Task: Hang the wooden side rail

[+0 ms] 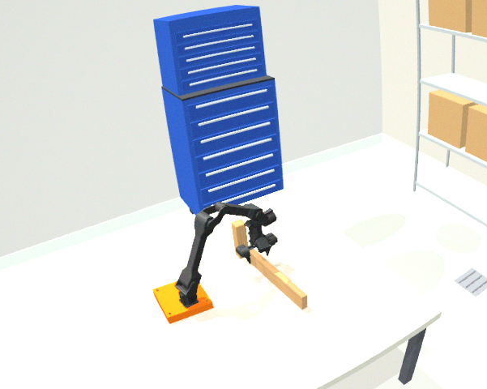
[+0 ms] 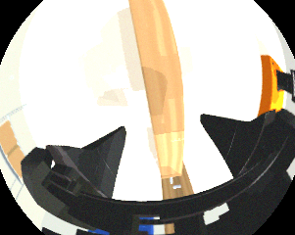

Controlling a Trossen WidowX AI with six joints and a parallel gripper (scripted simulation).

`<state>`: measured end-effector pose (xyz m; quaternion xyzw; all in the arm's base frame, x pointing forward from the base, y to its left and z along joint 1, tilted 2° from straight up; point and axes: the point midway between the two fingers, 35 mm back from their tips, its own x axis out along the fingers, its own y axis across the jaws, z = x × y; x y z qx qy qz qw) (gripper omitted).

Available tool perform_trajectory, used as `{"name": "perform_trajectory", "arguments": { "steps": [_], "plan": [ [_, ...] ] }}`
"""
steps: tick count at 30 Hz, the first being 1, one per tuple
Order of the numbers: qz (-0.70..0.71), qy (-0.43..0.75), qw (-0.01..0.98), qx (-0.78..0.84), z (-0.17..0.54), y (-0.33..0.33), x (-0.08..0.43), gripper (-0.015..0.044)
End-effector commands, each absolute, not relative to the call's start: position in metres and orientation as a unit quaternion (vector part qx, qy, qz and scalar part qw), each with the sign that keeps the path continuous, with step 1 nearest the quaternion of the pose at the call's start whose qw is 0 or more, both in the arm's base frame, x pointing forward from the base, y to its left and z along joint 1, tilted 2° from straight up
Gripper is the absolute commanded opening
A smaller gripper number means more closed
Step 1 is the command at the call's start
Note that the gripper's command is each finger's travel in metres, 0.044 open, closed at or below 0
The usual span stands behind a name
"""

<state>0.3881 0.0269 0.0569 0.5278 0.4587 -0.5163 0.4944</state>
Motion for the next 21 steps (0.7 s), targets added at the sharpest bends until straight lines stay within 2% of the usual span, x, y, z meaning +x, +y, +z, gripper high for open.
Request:
{"name": "perform_trajectory", "arguments": {
  "steps": [1,15,21],
  "plan": [
    [-0.517,0.458,0.495,0.526,0.051,0.026,0.388,0.044],
    [-0.517,0.458,0.495,0.526,0.031,0.025,0.387,0.044],
    [-0.517,0.458,0.495,0.526,0.031,0.025,0.387,0.0282]
  ]
}}
